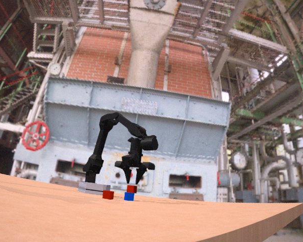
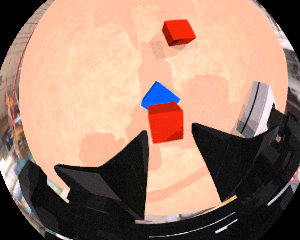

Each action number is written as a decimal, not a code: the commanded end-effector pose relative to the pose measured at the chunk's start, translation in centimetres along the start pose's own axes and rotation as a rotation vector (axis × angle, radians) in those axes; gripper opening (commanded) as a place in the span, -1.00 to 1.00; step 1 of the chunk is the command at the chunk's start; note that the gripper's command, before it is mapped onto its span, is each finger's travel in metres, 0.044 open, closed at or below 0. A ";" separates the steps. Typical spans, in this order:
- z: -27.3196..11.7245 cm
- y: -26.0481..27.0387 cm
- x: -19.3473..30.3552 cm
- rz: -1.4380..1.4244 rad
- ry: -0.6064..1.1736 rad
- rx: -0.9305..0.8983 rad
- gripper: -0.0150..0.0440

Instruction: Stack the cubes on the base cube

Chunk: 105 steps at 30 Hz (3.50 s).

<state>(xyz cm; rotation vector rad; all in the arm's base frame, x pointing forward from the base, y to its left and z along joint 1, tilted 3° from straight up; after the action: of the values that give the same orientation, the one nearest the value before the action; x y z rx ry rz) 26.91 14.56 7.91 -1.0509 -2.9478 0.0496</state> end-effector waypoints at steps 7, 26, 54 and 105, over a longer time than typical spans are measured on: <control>-1.2 0.1 0.0 0.000 -0.004 -0.009 0.20; -4.7 -6.0 -9.3 -0.166 -0.009 -0.005 0.41; 2.6 -6.8 -10.2 -0.186 -0.010 -0.002 0.41; 2.4 -6.4 -10.8 -0.207 -0.027 -0.010 -0.14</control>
<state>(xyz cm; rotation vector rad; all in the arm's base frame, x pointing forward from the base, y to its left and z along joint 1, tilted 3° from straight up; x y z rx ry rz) 30.94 2.70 4.43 -0.7459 -3.0530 0.0470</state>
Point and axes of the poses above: the point midway between the two fingers, 35 mm back from their tips, its own z axis out along the fingers, its own y axis across the jaws, x = y × z, the point moved 3 cm from there along -z, back along the fingers, and after that the axes turned 15 degrees about -z, right-handed, at the moved point
